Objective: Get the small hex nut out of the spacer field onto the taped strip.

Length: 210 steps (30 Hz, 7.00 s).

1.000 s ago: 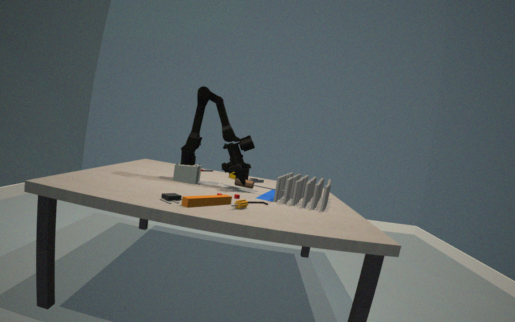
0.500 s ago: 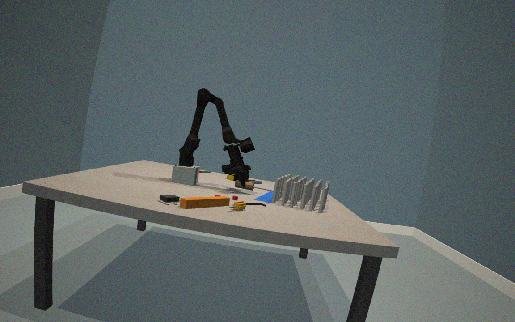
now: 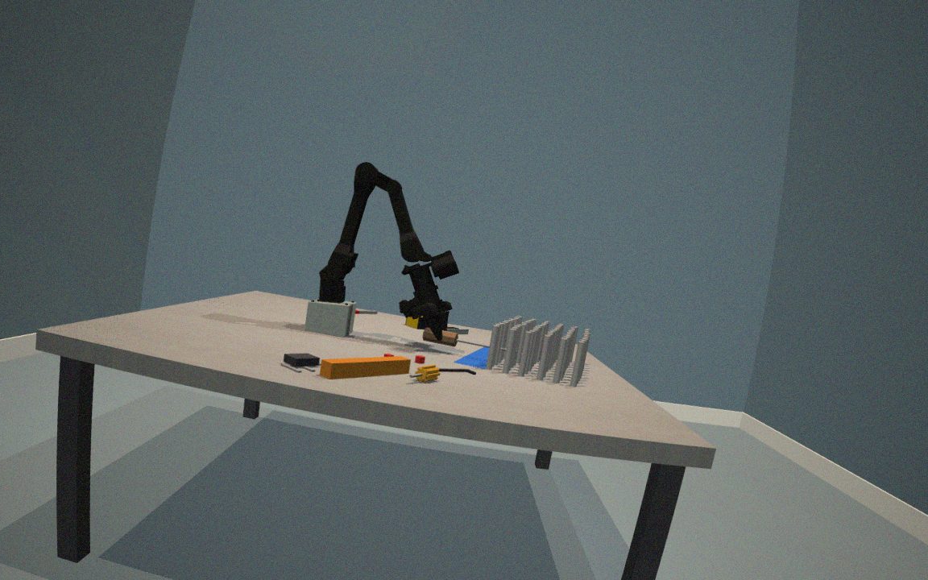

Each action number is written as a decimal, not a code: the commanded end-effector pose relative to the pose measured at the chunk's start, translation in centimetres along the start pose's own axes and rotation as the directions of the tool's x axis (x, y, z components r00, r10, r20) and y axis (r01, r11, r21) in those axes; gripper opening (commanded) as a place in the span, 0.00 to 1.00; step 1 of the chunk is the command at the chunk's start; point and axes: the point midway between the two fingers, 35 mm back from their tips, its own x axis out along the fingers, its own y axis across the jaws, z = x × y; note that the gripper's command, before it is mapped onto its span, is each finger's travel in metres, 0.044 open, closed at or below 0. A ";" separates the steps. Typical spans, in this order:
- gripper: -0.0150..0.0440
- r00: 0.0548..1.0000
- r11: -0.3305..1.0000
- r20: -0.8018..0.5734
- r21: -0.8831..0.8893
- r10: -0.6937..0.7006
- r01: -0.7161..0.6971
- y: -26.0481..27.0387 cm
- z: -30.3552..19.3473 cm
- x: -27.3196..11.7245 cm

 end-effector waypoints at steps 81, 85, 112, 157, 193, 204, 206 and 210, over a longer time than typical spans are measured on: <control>0.25 1.000 1.000 -0.002 -0.004 -0.004 0.004 -0.1 -4.7 2.6; 0.25 1.000 1.000 -0.003 -0.003 -0.004 0.004 -0.1 -4.9 2.8; 0.25 1.000 1.000 -0.004 -0.003 -0.003 0.003 -0.1 -6.3 3.5; 0.25 1.000 1.000 -0.005 -0.003 -0.003 0.003 -0.1 -6.0 5.6; 0.25 1.000 1.000 -0.002 -0.002 -0.002 0.002 0.0 -4.4 4.7; 0.25 1.000 1.000 -0.001 -0.001 -0.001 0.001 0.1 -3.8 4.4; 0.25 1.000 1.000 -0.001 -0.001 -0.001 0.001 0.1 -3.7 4.4; 0.25 1.000 1.000 -0.001 -0.001 -0.001 0.001 0.1 -3.5 4.3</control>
